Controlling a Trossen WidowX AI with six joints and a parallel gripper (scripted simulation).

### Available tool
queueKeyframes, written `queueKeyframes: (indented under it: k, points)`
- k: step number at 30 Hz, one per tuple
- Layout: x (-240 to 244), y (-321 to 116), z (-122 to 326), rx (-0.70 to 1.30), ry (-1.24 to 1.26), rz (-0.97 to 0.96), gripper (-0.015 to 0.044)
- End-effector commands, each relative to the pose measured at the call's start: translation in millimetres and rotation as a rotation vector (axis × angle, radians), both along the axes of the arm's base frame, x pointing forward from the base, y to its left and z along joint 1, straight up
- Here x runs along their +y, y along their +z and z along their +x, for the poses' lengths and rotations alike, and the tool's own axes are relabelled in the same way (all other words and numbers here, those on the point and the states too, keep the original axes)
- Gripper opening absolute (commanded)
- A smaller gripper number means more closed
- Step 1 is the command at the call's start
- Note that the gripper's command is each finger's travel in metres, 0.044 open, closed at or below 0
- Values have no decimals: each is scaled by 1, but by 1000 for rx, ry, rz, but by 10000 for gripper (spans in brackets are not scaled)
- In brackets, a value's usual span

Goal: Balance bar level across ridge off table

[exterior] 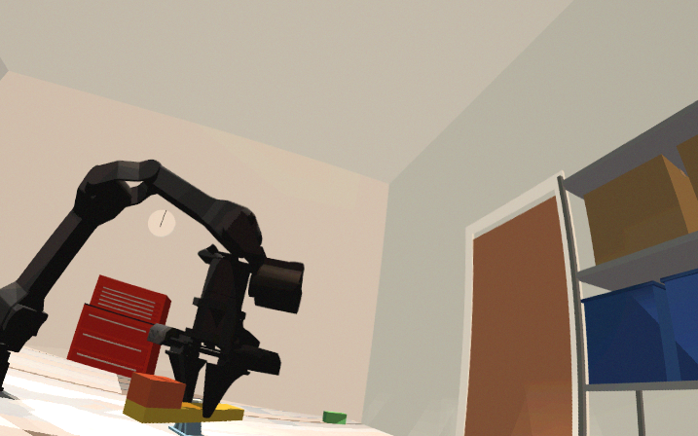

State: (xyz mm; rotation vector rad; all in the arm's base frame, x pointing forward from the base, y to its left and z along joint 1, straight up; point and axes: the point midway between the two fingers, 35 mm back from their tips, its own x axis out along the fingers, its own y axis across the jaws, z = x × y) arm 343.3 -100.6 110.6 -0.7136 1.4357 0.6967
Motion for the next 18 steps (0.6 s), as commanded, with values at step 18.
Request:
queueKeyframes:
  k: [18]
  points:
    - [3,50,-4,-14,21,-8,0]
